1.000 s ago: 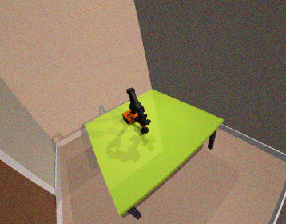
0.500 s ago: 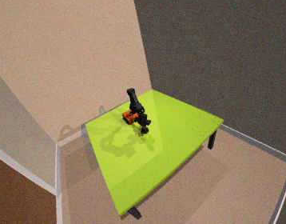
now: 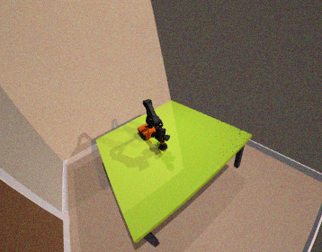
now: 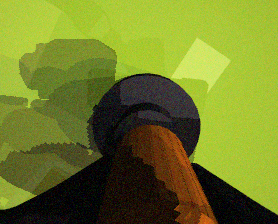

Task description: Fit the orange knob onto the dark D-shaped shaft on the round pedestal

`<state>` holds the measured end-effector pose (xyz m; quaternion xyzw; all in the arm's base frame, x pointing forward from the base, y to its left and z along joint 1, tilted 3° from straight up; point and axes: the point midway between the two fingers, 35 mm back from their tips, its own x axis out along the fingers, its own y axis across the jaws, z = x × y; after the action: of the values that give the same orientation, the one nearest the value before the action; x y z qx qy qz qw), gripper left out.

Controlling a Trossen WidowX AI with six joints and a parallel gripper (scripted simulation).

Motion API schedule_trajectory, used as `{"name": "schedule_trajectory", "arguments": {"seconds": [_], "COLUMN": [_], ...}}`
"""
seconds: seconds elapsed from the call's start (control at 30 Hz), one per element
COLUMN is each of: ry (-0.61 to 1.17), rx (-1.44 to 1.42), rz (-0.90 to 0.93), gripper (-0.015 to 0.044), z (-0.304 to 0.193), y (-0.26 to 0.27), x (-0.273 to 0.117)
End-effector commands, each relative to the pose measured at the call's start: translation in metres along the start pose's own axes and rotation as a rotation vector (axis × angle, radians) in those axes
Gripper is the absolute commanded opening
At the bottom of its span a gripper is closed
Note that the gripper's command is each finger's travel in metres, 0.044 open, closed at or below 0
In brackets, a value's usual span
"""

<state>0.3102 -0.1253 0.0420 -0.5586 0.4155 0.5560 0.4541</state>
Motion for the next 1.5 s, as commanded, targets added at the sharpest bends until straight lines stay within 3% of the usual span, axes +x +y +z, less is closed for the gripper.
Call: {"name": "schedule_trajectory", "arguments": {"seconds": [0.0,0.17,1.47], "ry": [0.004,0.005,0.005], "rx": [-0.051,-0.207,-0.21], "rz": [-0.011,-0.01,-0.01], "gripper": [0.0,0.0,0.0], "z": [-0.0004,0.0013,0.0028], "y": [-0.0015,0.0003,0.0017], "x": [-0.0046,-0.0058,0.0016]}}
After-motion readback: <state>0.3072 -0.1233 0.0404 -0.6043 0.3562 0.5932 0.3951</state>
